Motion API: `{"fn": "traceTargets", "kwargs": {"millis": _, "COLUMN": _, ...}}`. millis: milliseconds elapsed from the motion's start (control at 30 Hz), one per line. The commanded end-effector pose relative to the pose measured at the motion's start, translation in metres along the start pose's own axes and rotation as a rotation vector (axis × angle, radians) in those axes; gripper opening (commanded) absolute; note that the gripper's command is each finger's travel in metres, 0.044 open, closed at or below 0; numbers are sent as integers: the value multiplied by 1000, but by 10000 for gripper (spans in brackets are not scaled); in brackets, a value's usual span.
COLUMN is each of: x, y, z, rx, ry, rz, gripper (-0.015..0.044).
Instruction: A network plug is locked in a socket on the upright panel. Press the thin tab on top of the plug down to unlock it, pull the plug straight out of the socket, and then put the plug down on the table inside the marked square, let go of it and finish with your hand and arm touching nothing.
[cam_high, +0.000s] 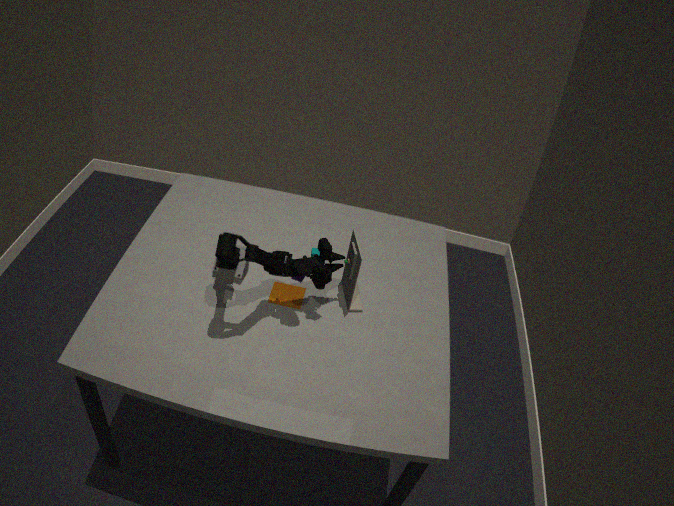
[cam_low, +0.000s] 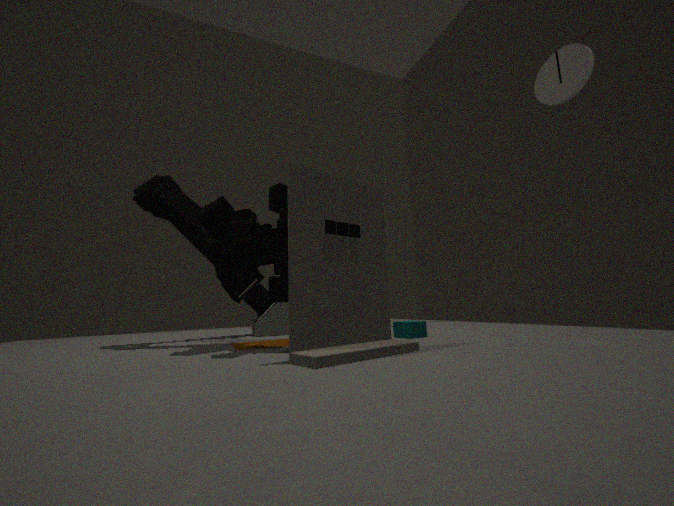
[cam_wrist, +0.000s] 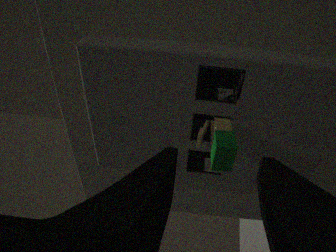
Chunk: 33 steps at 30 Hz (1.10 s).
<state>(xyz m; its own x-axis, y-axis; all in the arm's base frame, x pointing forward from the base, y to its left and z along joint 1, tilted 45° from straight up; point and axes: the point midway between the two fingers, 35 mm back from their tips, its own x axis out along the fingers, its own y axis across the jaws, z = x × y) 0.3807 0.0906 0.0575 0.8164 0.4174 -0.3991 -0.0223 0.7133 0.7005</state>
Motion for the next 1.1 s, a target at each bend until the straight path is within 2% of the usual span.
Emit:
{"fn": "traceTargets", "kwargs": {"millis": 0, "x": 7, "y": 0, "z": 2, "rx": 3, "ry": -3, "rz": -1, "gripper": 156}}
{"fn": "traceTargets", "kwargs": {"millis": 267, "x": 16, "y": -1, "z": 3, "rx": 3, "ry": -3, "rz": 0, "gripper": 156}}
{"fn": "traceTargets", "kwargs": {"millis": 333, "x": 16, "y": -1, "z": 3, "rx": 3, "ry": -3, "rz": 0, "gripper": 104}}
{"fn": "traceTargets", "kwargs": {"millis": 833, "x": 16, "y": -1, "z": 3, "rx": 3, "ry": -3, "rz": 0, "gripper": 4}}
{"fn": "traceTargets", "kwargs": {"millis": 1067, "x": 14, "y": -1, "z": 3, "rx": 3, "ry": -3, "rz": 0, "gripper": 0}}
